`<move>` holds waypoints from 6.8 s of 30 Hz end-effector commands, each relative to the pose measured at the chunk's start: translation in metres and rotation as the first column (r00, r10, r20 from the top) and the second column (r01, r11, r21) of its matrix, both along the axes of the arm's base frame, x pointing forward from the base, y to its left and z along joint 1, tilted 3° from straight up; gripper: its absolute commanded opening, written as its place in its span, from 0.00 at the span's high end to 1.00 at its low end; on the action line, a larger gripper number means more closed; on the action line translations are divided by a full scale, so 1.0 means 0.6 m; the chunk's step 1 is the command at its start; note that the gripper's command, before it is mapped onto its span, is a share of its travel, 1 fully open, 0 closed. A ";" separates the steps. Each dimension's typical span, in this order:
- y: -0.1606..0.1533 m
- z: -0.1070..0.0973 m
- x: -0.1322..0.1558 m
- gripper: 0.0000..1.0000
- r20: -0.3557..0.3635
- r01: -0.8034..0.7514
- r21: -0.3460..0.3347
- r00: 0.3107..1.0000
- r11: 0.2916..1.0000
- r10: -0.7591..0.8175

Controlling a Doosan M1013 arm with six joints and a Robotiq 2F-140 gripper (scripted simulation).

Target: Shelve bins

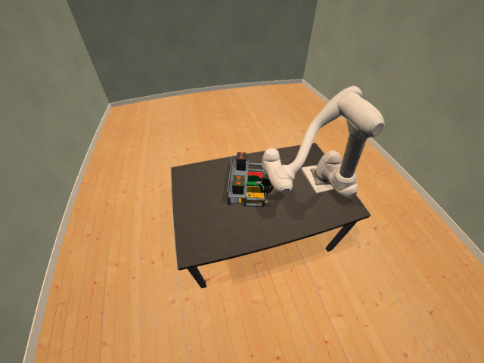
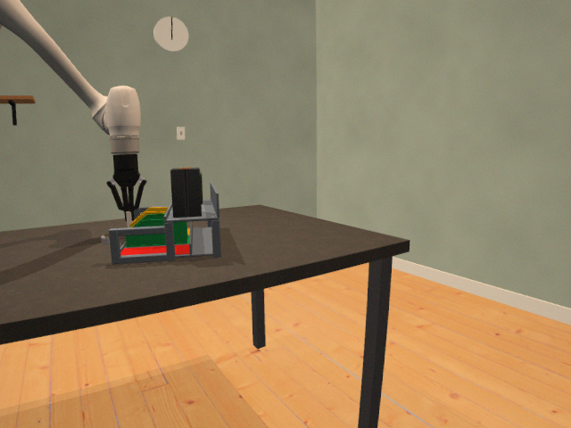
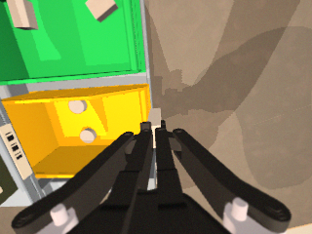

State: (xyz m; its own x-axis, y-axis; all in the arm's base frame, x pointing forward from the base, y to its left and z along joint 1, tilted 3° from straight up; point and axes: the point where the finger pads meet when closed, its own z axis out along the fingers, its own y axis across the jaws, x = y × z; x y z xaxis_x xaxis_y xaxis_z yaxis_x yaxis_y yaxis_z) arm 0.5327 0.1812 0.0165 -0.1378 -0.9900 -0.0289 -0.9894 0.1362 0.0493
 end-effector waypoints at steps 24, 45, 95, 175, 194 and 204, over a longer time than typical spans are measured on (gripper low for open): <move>-0.002 0.000 0.012 0.90 0.000 0.000 0.000 1.000 1.000 0.000; -0.002 -0.001 0.014 0.90 0.000 0.000 0.000 1.000 1.000 0.000; 0.002 0.035 -0.018 0.90 0.000 0.000 0.000 1.000 1.000 0.000; -0.002 0.134 -0.013 0.90 0.000 0.000 0.000 1.000 1.000 0.000; -0.002 0.134 -0.013 0.90 0.000 0.000 0.000 1.000 1.000 0.000; -0.002 0.134 -0.013 0.90 0.000 0.000 0.000 1.000 1.000 0.000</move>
